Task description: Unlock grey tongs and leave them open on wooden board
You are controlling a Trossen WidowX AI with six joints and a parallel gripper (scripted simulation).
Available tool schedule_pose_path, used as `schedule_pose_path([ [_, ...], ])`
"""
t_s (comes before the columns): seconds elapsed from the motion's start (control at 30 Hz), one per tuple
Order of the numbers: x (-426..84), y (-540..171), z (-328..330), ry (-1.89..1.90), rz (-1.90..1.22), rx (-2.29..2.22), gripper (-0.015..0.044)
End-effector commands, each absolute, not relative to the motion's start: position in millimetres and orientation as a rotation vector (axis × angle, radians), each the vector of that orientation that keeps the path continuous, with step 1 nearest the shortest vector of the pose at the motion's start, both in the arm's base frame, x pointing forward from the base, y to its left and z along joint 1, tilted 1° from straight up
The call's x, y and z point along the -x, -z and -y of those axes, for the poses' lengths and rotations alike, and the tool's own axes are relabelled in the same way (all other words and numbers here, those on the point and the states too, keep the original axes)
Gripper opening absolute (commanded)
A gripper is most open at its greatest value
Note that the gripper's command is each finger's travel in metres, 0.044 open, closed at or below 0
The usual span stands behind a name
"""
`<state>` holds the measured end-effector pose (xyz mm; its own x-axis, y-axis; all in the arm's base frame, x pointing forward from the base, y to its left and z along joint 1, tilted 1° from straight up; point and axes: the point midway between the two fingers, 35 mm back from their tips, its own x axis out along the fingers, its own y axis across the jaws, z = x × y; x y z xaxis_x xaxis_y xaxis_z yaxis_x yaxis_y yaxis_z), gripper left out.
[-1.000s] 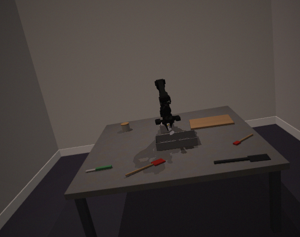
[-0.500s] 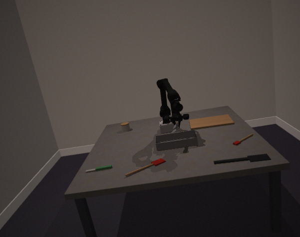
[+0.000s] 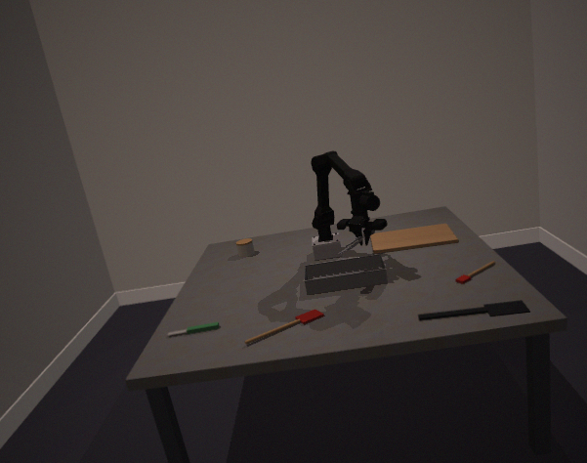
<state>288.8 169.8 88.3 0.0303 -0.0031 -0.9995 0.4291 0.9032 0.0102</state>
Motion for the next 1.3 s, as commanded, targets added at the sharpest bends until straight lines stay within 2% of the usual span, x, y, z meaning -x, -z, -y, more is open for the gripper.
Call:
schedule_pose_path([
  [0.0, -282.2, -92.8, -189.5, 0.407, -1.498, -0.430, -0.0150],
  [0.53, -245.2, -99.9, -250.8, 0.655, -1.443, -0.691, -0.0150],
  [0.73, -241.7, -100.4, -255.3, 0.675, -1.437, -0.712, -0.0150],
  [1.27, -222.3, -100.7, -278.4, 0.250, -1.532, -0.281, -0.0150],
])
